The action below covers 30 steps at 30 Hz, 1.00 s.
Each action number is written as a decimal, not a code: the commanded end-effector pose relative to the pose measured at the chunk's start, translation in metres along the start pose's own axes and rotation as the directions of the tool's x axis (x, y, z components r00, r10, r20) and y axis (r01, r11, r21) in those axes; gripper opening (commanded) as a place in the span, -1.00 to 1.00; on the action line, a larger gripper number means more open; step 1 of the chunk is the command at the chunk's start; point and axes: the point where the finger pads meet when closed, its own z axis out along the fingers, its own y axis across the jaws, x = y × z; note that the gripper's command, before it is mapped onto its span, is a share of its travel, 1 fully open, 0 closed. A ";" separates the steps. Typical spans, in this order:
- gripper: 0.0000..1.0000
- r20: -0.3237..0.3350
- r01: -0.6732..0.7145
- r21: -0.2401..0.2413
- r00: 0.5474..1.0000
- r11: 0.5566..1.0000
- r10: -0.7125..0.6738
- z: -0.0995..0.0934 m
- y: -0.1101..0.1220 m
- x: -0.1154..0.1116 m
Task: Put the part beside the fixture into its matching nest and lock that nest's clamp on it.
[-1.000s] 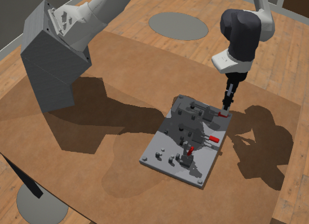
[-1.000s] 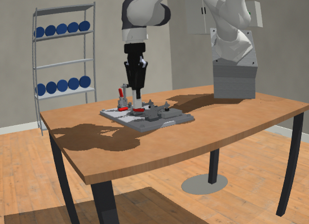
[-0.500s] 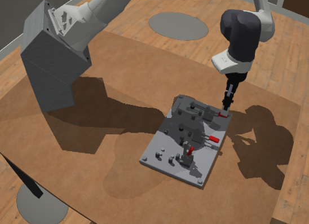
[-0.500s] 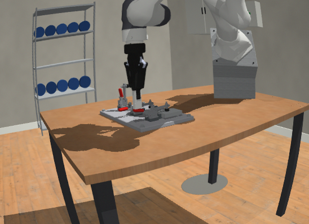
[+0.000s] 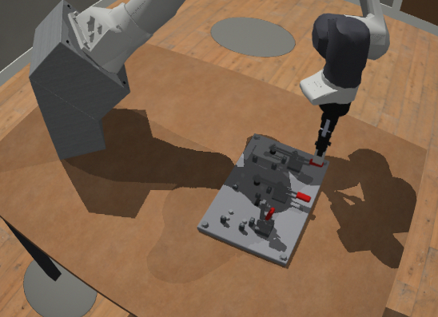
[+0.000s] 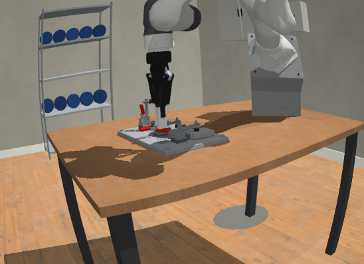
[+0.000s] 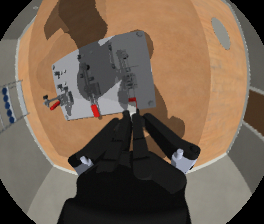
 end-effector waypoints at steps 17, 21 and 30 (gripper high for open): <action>-1.00 0.002 0.004 0.000 1.000 1.000 -0.004 0.002 0.000 -0.001; -1.00 0.002 0.004 0.000 1.000 1.000 -0.004 0.003 0.000 -0.001; -1.00 0.002 0.004 0.000 1.000 1.000 -0.004 0.004 0.000 -0.001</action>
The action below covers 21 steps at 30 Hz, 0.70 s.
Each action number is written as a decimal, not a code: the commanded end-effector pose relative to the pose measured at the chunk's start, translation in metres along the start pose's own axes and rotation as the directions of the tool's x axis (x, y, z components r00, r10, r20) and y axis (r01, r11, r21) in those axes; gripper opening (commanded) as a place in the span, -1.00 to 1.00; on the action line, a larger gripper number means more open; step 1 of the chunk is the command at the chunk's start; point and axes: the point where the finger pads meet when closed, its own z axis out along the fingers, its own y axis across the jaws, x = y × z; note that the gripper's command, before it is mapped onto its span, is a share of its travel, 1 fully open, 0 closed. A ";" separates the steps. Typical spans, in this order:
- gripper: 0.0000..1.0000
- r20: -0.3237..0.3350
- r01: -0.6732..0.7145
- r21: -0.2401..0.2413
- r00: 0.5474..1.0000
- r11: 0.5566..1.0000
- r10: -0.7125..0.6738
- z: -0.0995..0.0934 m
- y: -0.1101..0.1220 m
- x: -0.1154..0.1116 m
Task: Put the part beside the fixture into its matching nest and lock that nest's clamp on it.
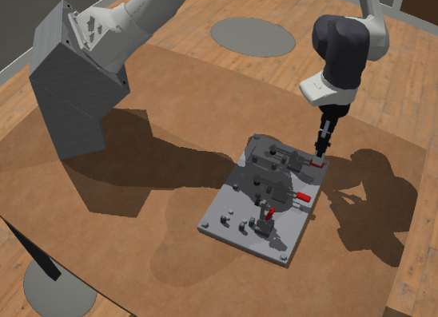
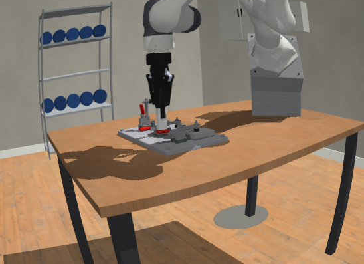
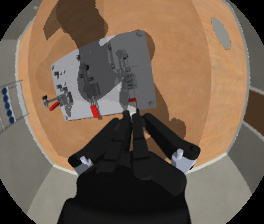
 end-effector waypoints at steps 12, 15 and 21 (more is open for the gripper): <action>-1.00 0.002 0.005 0.000 1.000 1.000 -0.005 0.002 0.000 -0.001; -1.00 0.002 0.005 0.000 1.000 1.000 -0.005 0.003 0.000 -0.001; -1.00 0.002 0.005 0.000 1.000 1.000 -0.005 0.003 0.000 -0.001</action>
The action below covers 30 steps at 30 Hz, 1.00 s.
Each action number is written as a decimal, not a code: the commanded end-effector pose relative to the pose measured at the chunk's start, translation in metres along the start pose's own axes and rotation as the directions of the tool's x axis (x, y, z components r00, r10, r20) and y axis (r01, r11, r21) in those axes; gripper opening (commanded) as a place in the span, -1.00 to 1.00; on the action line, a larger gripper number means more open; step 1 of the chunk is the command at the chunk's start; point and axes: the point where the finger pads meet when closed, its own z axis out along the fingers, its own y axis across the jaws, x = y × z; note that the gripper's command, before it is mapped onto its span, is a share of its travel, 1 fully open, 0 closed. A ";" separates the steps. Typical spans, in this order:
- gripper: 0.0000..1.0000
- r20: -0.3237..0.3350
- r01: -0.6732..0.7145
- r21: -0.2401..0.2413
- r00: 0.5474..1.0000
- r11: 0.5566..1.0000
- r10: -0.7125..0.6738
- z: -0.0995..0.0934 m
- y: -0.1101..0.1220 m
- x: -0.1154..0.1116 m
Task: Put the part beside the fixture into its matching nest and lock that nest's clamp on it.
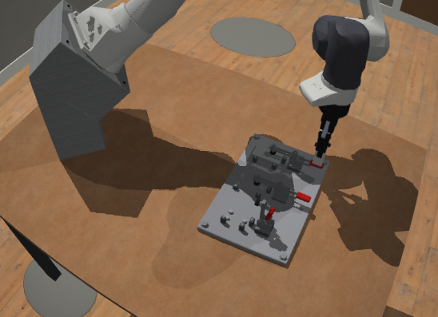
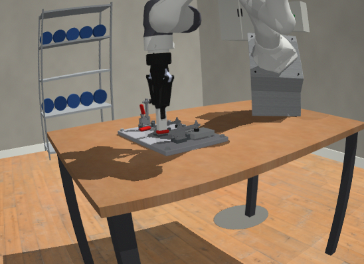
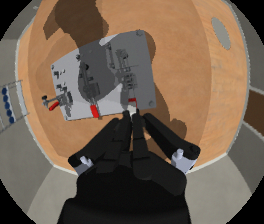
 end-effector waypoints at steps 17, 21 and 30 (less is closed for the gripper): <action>-1.00 0.001 0.004 0.000 1.000 1.000 -0.004 0.003 0.000 0.000; -1.00 0.001 0.004 0.000 1.000 1.000 -0.004 0.003 0.000 0.000; -1.00 0.001 0.004 0.000 1.000 1.000 -0.004 0.004 0.000 0.000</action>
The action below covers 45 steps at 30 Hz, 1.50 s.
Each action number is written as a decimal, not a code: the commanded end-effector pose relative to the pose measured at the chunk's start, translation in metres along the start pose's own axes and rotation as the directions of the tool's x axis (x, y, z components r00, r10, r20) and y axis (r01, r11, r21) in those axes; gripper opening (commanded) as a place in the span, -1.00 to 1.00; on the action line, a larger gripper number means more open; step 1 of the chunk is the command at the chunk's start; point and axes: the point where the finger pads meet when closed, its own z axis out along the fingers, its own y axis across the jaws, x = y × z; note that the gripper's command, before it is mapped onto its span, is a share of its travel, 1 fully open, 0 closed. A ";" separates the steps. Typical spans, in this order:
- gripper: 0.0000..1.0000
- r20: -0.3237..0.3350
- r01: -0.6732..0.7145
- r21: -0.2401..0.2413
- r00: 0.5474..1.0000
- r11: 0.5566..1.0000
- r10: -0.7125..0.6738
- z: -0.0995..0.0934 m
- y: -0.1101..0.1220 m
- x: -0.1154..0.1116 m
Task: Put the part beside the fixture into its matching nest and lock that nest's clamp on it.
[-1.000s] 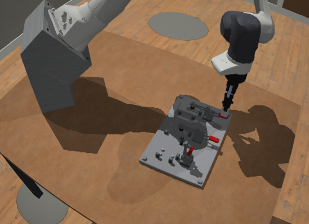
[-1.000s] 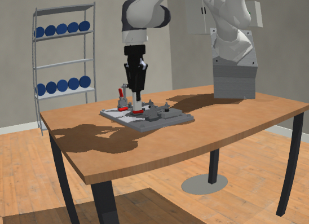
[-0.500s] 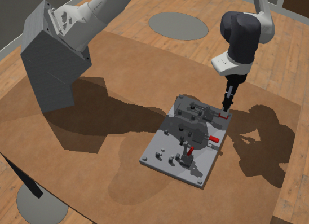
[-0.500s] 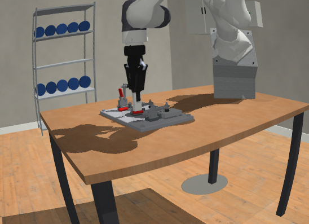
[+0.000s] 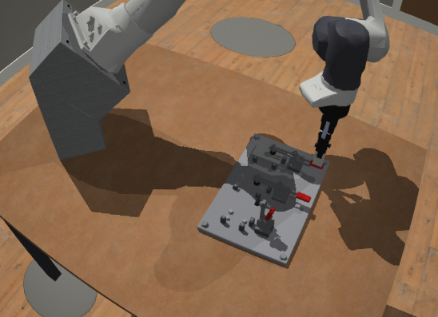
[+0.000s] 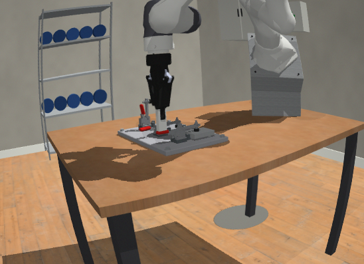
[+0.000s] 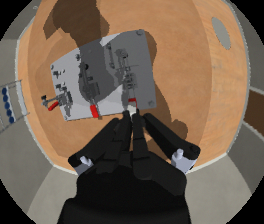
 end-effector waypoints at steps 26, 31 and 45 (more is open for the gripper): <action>-1.00 -0.001 0.004 0.000 1.000 1.000 -0.004 0.000 0.000 0.000; -1.00 -0.001 0.004 0.000 1.000 1.000 -0.004 -0.010 0.000 0.000; -1.00 -0.001 0.004 0.000 1.000 1.000 -0.004 -0.048 0.000 0.000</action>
